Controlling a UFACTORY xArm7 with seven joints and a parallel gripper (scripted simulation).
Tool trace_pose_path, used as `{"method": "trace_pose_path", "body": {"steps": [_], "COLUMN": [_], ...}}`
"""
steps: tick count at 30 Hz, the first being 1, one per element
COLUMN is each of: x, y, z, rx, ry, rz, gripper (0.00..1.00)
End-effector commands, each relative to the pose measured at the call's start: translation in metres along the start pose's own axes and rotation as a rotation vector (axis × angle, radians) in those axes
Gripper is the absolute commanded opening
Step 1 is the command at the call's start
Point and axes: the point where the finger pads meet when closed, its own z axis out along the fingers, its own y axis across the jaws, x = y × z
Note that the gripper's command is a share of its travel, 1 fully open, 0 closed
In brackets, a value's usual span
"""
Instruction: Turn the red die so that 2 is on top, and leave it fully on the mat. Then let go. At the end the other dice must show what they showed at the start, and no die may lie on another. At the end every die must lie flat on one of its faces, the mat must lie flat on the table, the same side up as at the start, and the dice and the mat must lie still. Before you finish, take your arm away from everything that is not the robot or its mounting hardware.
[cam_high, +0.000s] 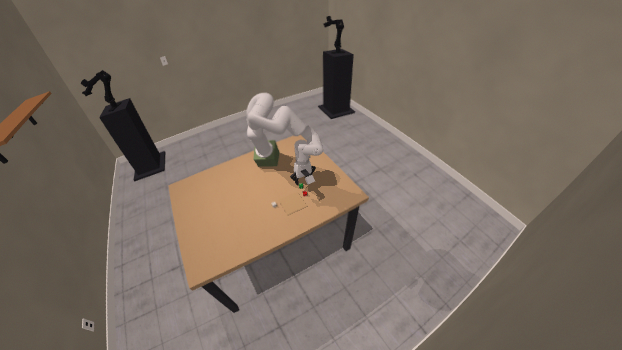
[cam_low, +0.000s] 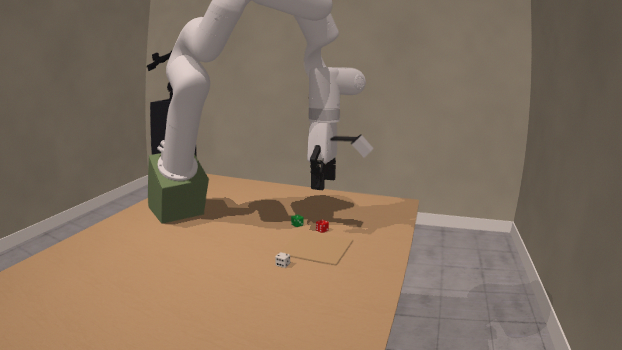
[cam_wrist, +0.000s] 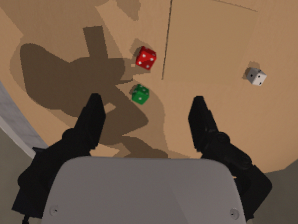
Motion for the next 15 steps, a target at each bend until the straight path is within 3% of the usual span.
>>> {"method": "trace_pose_path", "body": {"steps": [1, 4, 6, 15], "x": [0.001, 0.001, 0.001, -0.001], "y": [-0.001, -0.001, -0.001, -0.001], "z": [0.004, 0.005, 0.009, 0.021], "rx": [0.008, 0.008, 0.008, 0.013], "ry": [-0.013, -0.013, -0.013, -0.012], "rz": [-0.173, -0.180, -0.331, -0.700], "gripper": [1.00, 1.00, 1.00, 1.00]}}
